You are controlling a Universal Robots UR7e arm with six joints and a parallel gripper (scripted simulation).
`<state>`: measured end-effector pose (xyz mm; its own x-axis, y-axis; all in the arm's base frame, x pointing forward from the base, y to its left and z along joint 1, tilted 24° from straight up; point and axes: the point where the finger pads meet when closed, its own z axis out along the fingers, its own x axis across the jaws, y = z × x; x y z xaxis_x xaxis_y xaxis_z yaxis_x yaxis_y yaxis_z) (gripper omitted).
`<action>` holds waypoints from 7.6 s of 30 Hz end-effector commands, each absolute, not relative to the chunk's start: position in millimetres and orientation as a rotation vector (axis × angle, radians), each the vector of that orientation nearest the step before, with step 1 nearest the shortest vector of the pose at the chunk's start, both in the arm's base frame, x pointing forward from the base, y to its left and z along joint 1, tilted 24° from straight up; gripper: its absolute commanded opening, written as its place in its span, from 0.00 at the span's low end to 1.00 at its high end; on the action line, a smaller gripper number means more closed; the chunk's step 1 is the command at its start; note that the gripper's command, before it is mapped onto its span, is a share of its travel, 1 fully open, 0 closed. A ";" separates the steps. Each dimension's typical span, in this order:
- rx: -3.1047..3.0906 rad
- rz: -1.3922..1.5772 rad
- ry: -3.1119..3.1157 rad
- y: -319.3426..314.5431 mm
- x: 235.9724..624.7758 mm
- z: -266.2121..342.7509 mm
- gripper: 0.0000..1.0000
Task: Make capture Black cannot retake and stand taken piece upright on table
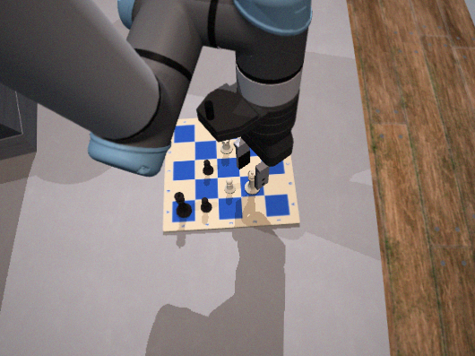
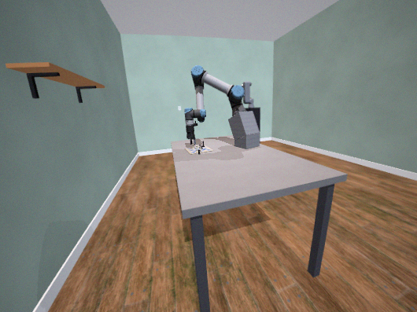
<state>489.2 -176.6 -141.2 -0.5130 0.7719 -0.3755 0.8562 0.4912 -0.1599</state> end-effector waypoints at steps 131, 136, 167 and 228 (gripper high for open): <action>1.383 -0.480 2.486 -144.4 483.8 -73.3 0.00; 1.310 -0.490 2.536 -103.7 453.1 -96.5 0.00; 1.153 -0.518 2.629 -37.5 377.5 -132.3 0.00; 1.153 -0.518 2.629 -74.2 383.3 -215.6 0.00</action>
<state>382.9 -74.3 -215.9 -0.6663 0.6645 -0.3384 0.7432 0.6288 -0.2285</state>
